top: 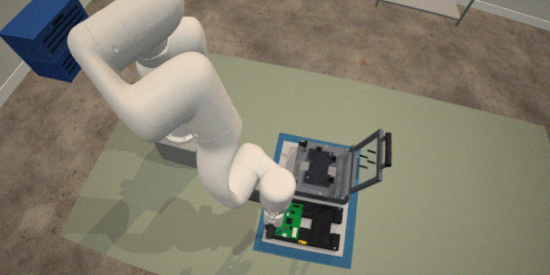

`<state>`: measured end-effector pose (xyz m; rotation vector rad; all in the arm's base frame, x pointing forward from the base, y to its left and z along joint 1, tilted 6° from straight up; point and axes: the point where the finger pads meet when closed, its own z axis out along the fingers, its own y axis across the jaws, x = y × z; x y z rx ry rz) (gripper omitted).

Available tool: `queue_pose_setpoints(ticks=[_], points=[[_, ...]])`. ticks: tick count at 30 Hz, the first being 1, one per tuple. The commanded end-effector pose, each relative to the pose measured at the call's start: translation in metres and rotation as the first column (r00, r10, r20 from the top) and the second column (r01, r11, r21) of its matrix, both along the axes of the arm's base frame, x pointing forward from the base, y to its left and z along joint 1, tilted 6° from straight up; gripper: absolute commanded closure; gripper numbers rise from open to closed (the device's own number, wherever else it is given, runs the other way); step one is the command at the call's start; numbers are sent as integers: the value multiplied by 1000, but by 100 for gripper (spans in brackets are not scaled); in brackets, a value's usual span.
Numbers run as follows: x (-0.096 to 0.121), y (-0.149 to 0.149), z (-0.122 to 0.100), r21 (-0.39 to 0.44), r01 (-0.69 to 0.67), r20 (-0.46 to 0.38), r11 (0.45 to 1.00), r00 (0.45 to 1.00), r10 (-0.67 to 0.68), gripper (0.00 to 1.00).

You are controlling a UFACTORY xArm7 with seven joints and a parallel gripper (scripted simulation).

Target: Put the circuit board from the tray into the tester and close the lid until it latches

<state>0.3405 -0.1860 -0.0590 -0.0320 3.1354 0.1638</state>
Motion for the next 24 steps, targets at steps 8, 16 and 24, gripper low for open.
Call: queue_pose_setpoints(ticks=[8, 16, 24], points=[[1, -1, 1, -2, 0, 3, 1000, 1000, 0, 0], [2, -1, 1, -2, 0, 3, 1000, 1000, 0, 0], [10, -1, 1, -2, 0, 3, 1000, 1000, 0, 0]])
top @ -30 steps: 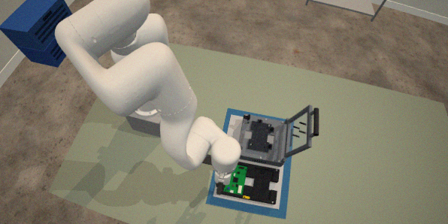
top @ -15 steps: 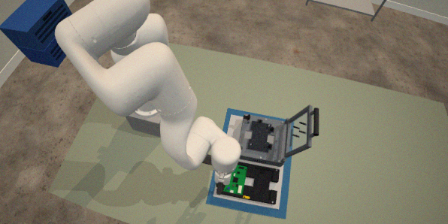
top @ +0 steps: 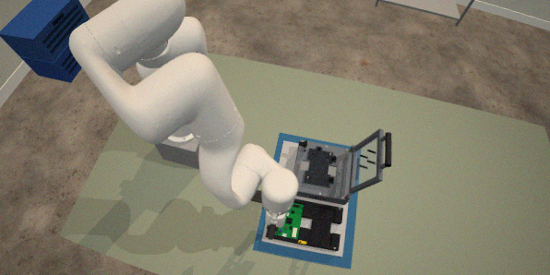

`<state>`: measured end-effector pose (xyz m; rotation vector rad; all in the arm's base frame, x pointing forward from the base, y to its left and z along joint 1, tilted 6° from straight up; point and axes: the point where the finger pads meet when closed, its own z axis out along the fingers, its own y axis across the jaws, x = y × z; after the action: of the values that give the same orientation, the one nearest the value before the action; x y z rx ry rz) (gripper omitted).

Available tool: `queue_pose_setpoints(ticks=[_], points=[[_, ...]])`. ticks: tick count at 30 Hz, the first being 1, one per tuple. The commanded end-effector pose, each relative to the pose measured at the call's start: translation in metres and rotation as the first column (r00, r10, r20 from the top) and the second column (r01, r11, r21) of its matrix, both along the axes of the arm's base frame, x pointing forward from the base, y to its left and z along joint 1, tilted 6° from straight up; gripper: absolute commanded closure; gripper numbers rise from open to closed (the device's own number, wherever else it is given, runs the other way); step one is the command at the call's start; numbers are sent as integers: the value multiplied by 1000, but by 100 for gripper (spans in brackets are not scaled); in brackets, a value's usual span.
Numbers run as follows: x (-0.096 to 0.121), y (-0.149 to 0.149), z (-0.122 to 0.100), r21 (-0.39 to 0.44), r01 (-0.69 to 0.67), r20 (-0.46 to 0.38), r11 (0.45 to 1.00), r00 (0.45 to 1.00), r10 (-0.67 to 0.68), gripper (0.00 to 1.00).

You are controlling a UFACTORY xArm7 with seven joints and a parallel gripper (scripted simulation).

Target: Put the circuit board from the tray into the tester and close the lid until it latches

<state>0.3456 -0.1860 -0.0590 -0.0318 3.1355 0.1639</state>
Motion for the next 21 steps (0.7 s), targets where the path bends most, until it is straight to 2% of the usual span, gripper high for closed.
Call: queue_pose_setpoints(ticks=[1, 21], points=[[7, -1, 1, -2, 0, 3, 1000, 1000, 0, 0], [40, -1, 1, -2, 0, 3, 1000, 1000, 0, 0]])
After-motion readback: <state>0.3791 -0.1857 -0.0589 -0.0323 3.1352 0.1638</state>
